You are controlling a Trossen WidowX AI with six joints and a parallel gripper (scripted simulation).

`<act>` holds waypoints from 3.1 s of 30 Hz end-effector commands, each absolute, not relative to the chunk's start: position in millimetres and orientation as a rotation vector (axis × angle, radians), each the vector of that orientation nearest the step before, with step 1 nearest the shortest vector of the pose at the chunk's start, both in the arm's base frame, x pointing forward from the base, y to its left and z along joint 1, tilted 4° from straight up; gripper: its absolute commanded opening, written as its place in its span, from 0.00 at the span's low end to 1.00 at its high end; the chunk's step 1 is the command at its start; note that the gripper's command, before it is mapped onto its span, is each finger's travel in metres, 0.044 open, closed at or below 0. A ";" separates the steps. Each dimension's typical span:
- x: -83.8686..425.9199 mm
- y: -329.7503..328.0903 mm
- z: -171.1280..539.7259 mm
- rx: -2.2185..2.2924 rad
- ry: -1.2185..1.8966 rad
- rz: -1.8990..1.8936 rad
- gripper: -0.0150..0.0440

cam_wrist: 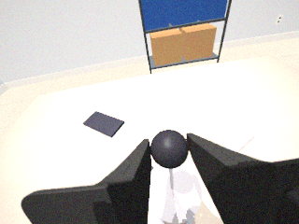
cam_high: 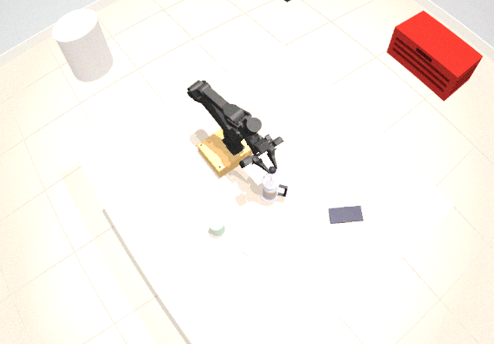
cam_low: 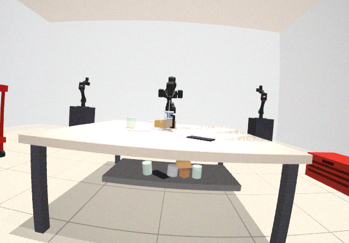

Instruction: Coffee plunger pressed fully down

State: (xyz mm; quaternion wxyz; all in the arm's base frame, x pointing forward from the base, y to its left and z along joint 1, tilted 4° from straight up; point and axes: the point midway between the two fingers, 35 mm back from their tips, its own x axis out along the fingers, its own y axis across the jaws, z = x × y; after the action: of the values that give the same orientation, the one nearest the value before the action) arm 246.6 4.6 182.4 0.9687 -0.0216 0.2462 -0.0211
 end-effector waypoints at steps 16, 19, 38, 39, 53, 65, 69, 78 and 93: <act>246.5 1.8 128.9 -0.051 0.557 -0.041 0.47; 247.4 1.3 124.1 -0.051 0.557 -0.041 0.47; 260.2 -0.1 115.8 -0.051 0.556 -0.041 0.47; 260.8 -0.1 115.9 -0.051 0.556 -0.041 0.47; 265.5 0.0 116.9 -0.051 0.555 -0.041 0.47; 268.1 0.1 117.4 -0.051 0.555 -0.041 0.47; 268.6 0.1 117.9 -0.051 0.555 -0.041 0.47; 270.6 0.1 117.8 -0.051 0.555 -0.041 0.47; 271.0 0.4 122.2 -0.044 0.538 -0.043 0.69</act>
State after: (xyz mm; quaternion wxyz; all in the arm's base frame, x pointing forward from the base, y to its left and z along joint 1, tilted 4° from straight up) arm 271.1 0.4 122.4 0.9636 -0.0215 0.2655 -0.0209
